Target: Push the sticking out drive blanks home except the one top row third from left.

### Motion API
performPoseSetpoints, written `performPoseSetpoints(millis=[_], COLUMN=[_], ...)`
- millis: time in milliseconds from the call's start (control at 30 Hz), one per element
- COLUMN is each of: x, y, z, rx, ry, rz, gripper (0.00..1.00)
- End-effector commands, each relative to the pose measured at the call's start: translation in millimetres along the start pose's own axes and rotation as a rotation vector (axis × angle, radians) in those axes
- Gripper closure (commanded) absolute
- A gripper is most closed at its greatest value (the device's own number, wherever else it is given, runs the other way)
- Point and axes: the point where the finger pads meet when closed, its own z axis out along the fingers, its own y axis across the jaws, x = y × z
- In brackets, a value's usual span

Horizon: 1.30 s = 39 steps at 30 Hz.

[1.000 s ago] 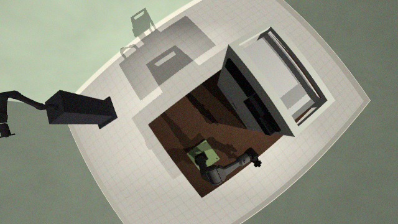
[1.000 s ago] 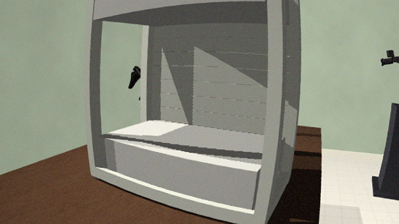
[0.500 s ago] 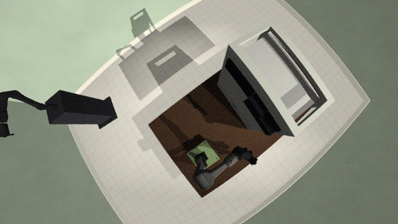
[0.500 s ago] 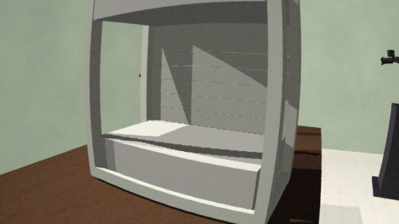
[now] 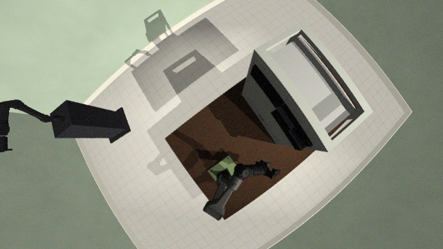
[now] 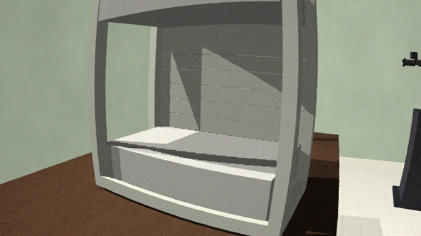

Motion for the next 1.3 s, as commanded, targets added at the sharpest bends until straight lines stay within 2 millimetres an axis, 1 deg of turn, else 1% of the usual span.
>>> performPoseSetpoints(millis=[0,500,567,900,1067,1133,1267], x=[1,-63,-63,-102,-114,-114,-120], y=[1,-20,-20,-33,-37,-37,-39], z=[1,-100,-100,-162,-181,-181,-191], rx=[-0.002,0.186,0.186,0.3,0.336,0.336,0.354], ry=[0.006,-0.369,-0.369,-0.594,-0.667,-0.667,-0.7], rz=[-0.001,-0.221,-0.221,-0.356,-0.399,-0.399,-0.419], gripper=[0.0,0.0,0.0,0.0,0.0,0.0,0.0])
